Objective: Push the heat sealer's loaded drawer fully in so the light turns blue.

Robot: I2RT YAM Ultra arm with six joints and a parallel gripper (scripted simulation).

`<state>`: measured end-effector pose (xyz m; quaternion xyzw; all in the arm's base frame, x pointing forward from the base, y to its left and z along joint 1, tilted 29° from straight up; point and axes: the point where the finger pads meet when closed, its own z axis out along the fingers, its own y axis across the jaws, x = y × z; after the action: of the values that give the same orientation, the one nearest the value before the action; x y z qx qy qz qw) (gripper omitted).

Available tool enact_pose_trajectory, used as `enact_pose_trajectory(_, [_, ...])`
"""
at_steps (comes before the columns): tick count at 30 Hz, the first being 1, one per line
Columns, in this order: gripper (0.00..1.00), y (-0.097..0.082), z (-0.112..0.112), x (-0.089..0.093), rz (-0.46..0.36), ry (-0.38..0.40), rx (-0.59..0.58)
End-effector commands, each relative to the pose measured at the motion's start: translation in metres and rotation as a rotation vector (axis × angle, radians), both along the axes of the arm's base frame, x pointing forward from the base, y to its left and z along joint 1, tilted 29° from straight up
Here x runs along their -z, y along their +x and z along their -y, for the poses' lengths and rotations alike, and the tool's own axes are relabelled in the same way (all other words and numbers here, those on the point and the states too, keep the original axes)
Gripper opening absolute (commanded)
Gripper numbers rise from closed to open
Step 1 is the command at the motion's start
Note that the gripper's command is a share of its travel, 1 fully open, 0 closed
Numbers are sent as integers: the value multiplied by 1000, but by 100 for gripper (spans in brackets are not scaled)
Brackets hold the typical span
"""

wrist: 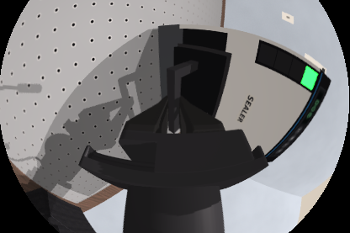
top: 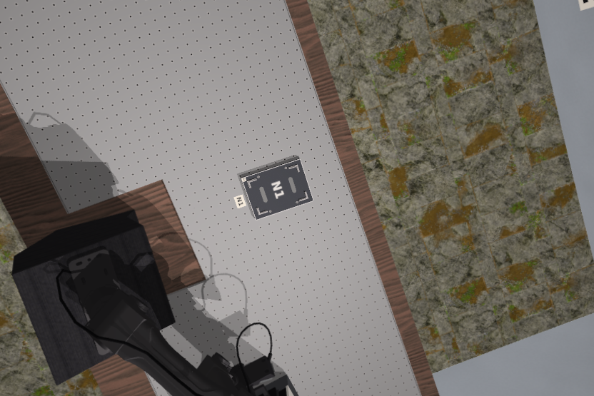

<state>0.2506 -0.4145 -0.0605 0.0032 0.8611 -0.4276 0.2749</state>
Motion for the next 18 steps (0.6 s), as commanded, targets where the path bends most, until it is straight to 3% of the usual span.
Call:
enact_pose_trajectory(1, [0, -3, 10, 1, 4, 0, 7])
enact_pose_trajectory(18, [0, -2, 15, -4, 10, -10, 8])
